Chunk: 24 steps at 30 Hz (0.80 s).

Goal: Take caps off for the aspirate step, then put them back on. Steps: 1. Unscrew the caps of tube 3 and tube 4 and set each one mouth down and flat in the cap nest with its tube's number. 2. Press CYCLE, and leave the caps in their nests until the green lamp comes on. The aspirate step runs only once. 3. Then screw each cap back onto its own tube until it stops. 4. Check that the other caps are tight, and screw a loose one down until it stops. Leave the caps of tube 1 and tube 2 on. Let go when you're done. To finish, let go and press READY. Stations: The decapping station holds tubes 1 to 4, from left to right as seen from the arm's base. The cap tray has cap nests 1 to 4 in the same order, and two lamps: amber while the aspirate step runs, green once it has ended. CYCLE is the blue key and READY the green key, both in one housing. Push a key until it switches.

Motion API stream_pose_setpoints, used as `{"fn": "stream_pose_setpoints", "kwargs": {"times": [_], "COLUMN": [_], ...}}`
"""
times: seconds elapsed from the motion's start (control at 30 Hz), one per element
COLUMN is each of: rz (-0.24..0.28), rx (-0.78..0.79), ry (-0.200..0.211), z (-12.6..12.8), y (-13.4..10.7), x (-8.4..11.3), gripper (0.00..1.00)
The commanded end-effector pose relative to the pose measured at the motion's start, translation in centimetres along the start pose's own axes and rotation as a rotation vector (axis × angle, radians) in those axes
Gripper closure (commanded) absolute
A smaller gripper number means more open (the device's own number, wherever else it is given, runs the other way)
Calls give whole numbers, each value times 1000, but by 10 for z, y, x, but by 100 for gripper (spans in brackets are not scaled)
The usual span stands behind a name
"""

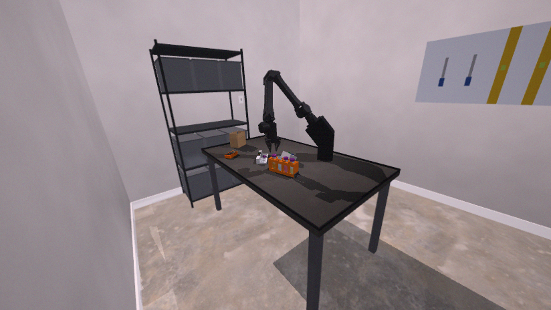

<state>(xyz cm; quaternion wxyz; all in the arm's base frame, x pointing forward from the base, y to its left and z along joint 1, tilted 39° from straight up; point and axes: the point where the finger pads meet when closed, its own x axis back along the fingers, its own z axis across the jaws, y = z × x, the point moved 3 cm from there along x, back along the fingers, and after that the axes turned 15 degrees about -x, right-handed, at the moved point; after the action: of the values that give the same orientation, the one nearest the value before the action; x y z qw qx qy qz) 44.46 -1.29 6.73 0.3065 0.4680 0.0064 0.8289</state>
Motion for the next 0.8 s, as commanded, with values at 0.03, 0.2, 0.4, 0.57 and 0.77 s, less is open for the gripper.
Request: {"fn": "stream_pose_setpoints", "kwargs": {"times": [0.03, 0.2, 0.4, 0.57, 0.77], "rz": [-16, -16, -3, -3, 2], "rx": [15, 15, 5, 5, 15], "ry": [-23, -23, -2, -2, 2], "z": [-10, -10, -1, -1, 1], "y": [5, 5, -1, -1, -8], "x": [-27, -36, -26, -26, -29], "gripper": [51, 51, 51, 51, 51]}}
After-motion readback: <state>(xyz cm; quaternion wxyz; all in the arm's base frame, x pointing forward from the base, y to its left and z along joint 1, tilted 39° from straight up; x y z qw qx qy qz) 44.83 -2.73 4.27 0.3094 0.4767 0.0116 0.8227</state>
